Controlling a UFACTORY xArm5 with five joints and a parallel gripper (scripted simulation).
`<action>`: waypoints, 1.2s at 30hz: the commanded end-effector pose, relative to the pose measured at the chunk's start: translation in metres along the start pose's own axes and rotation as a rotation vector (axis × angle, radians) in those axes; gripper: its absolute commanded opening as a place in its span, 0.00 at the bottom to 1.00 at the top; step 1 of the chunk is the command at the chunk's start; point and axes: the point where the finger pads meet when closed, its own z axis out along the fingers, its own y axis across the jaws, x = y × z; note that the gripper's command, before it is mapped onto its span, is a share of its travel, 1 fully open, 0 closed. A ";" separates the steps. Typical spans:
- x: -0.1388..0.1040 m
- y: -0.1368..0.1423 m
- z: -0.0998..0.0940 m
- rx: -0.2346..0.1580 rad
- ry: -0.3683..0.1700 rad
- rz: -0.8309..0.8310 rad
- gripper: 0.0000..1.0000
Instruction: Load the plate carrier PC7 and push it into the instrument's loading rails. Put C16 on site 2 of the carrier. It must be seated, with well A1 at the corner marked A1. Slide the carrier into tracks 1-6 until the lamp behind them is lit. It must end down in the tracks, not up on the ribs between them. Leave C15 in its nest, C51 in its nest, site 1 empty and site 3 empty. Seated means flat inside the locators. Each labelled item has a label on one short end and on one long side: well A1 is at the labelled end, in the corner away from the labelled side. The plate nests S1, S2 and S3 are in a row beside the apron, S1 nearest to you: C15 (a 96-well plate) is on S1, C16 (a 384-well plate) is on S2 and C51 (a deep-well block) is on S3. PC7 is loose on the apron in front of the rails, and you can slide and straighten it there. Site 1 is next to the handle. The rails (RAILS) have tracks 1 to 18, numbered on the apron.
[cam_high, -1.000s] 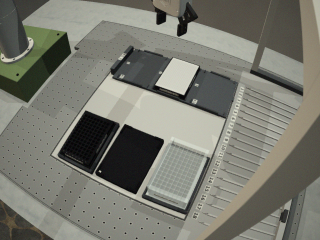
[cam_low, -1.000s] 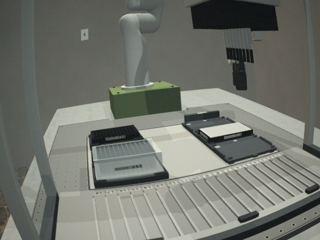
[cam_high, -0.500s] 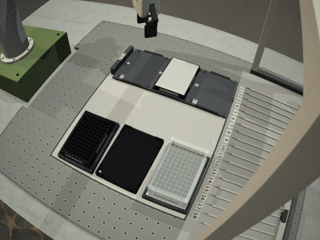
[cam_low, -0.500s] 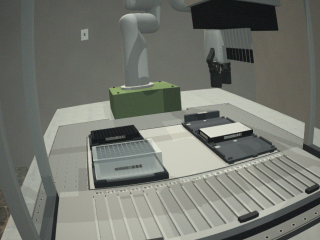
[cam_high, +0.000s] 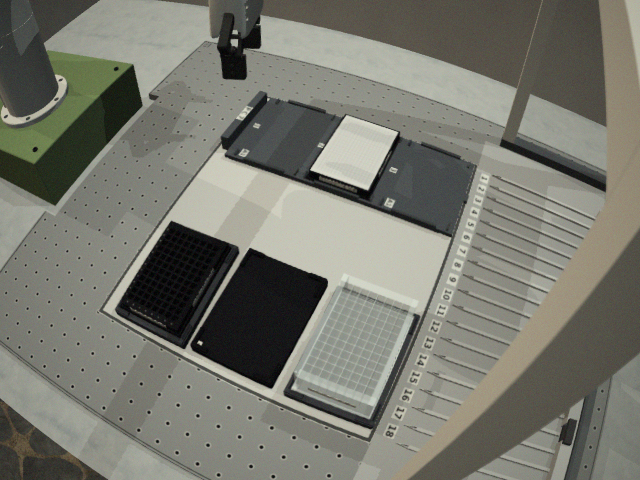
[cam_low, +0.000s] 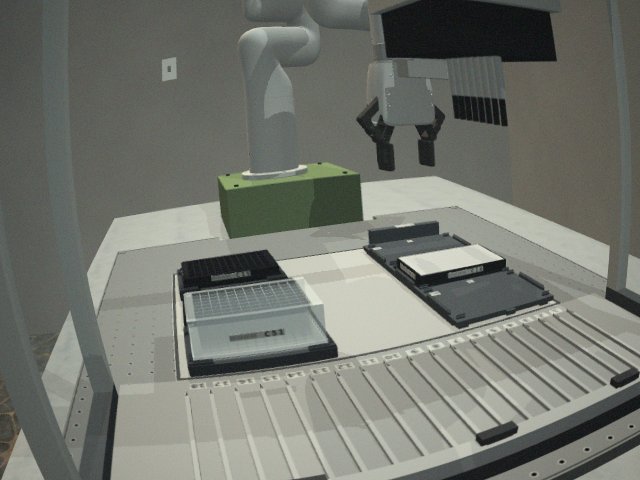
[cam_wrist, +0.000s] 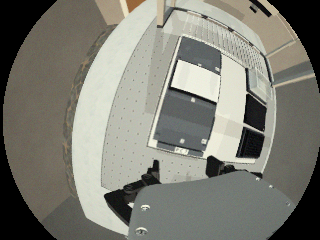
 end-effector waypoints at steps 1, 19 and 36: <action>-0.015 0.003 -0.003 0.003 0.012 0.115 0.81; -0.024 0.005 -0.002 0.004 0.012 0.285 0.81; -0.024 0.005 0.021 0.004 0.012 0.285 0.81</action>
